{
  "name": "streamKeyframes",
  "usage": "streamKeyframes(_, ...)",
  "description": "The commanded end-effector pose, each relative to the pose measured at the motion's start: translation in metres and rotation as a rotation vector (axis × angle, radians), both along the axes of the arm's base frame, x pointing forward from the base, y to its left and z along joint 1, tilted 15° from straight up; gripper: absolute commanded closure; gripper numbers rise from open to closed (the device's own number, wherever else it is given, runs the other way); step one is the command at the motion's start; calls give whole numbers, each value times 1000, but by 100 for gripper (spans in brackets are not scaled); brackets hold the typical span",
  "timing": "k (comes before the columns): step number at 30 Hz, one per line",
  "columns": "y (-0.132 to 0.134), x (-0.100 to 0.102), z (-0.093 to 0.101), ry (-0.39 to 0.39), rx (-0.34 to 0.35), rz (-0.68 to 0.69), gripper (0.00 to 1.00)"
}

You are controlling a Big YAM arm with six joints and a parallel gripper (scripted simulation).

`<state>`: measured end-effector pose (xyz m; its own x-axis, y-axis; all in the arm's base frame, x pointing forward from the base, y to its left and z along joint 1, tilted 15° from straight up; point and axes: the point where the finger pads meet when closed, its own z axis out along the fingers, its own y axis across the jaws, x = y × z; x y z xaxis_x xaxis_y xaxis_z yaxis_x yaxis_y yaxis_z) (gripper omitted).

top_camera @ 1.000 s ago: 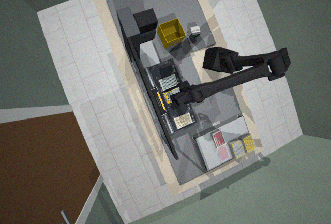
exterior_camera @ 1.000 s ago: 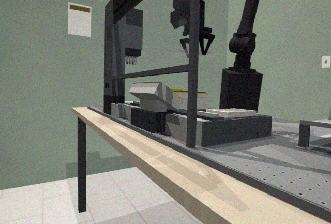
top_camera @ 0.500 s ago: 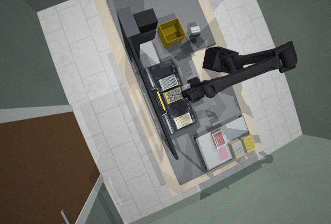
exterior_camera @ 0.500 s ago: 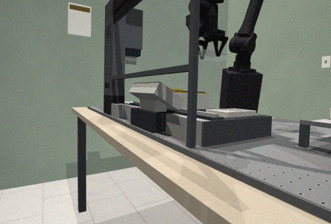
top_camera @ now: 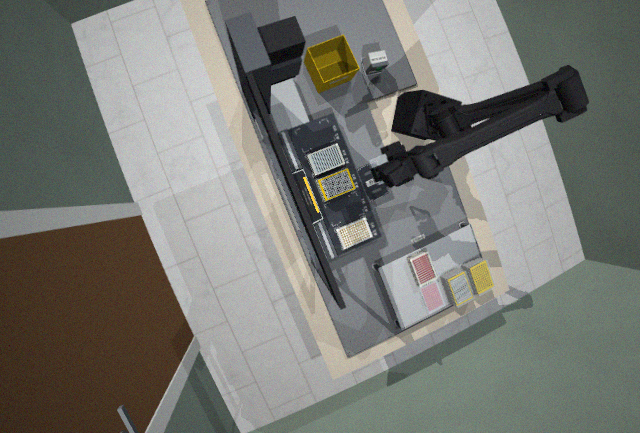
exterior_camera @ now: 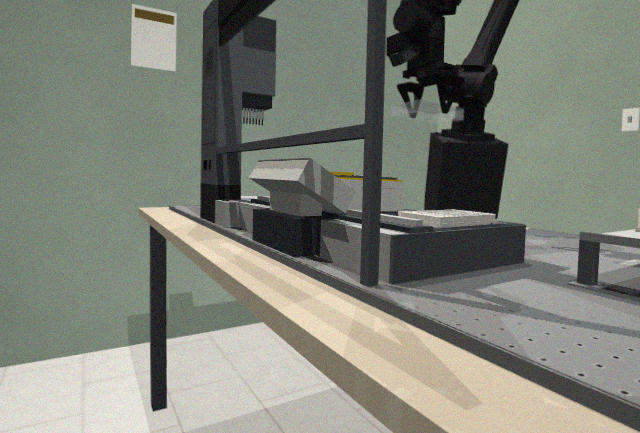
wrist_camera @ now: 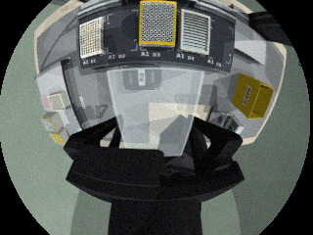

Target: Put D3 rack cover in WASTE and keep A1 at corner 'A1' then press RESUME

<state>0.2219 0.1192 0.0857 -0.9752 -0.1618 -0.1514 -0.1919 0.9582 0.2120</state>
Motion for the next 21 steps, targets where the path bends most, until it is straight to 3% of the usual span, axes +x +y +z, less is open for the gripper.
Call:
streamKeyframes(1, -2, -6, 3, 7, -4, -29, 100)
streamKeyframes(21, -2, -3, 3, 12, -5, -35, 100)
